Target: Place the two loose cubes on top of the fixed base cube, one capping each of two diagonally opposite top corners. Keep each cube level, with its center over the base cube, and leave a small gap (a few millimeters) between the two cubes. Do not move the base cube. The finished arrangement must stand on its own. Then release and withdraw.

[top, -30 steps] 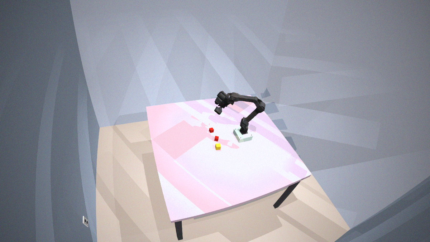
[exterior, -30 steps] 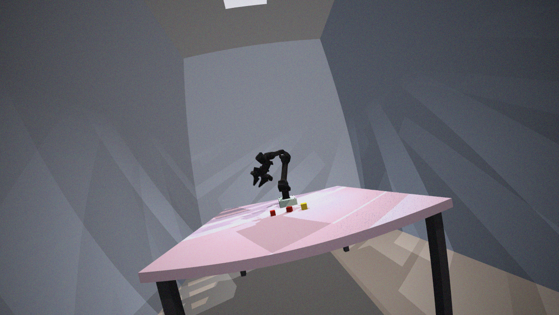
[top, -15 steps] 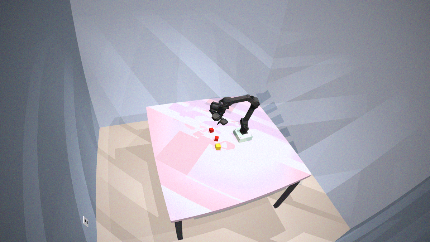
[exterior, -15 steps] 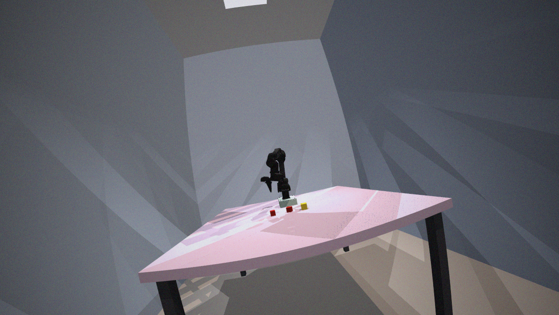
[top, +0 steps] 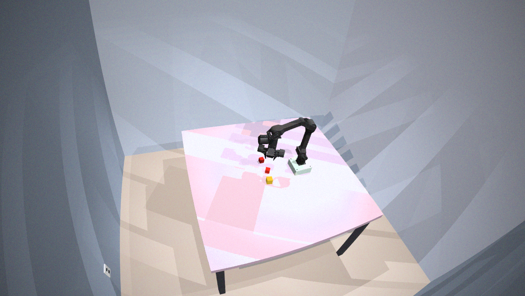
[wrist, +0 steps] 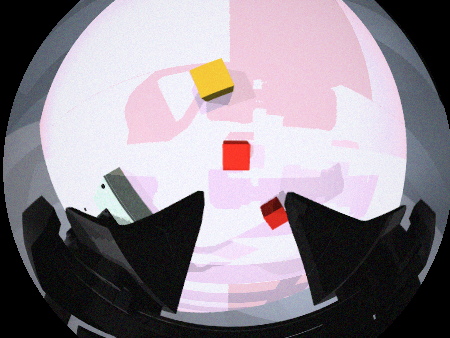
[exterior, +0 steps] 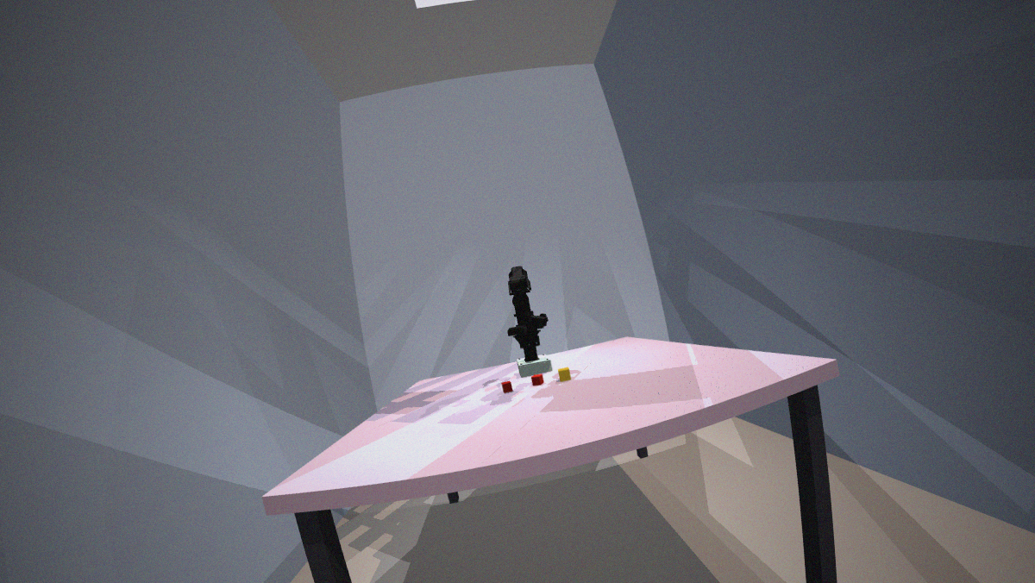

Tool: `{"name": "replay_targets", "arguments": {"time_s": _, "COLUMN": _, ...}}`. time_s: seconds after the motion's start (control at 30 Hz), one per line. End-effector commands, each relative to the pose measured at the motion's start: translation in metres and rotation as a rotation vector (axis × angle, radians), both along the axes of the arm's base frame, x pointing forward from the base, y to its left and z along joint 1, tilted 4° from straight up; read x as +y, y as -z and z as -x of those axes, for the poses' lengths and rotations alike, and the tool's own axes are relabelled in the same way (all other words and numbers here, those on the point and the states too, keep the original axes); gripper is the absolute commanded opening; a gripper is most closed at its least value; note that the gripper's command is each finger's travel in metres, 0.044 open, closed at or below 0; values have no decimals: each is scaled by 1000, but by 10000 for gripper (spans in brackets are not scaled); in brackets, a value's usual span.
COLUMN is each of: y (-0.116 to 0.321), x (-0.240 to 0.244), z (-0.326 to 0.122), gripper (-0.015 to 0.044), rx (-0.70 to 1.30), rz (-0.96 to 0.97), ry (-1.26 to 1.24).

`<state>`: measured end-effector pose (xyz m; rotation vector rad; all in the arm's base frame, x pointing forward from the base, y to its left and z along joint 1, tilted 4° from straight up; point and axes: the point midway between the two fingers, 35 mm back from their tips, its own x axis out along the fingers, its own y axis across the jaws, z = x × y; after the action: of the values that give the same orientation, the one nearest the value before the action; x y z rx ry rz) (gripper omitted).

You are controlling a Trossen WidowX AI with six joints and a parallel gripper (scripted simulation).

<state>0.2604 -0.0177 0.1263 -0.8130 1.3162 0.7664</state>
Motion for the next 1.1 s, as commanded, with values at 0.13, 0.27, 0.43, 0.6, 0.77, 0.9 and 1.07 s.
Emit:
{"name": "replay_targets", "arguments": {"time_s": 0.13, "y": 32, "x": 4, "z": -5, "gripper": 265, "rx": 8, "rz": -8, "ry": -24}}
{"name": "replay_targets", "arguments": {"time_s": 0.27, "y": 61, "x": 5, "z": -5, "gripper": 265, "rx": 8, "rz": -8, "ry": -24}}
{"name": "replay_targets", "arguments": {"time_s": 0.43, "y": 64, "x": 5, "z": -6, "gripper": 265, "rx": 8, "rz": -8, "ry": -24}}
{"name": "replay_targets", "arguments": {"time_s": 0.6, "y": 78, "x": 6, "z": -7, "gripper": 265, "rx": 8, "rz": -8, "ry": -24}}
{"name": "replay_targets", "arguments": {"time_s": 0.77, "y": 80, "x": 6, "z": -7, "gripper": 265, "rx": 8, "rz": -8, "ry": -24}}
{"name": "replay_targets", "arguments": {"time_s": 0.9, "y": 87, "x": 6, "z": -8, "gripper": 265, "rx": 9, "rz": -8, "ry": -24}}
{"name": "replay_targets", "arguments": {"time_s": 1.07, "y": 95, "x": 6, "z": -9, "gripper": 265, "rx": 9, "rz": -8, "ry": -24}}
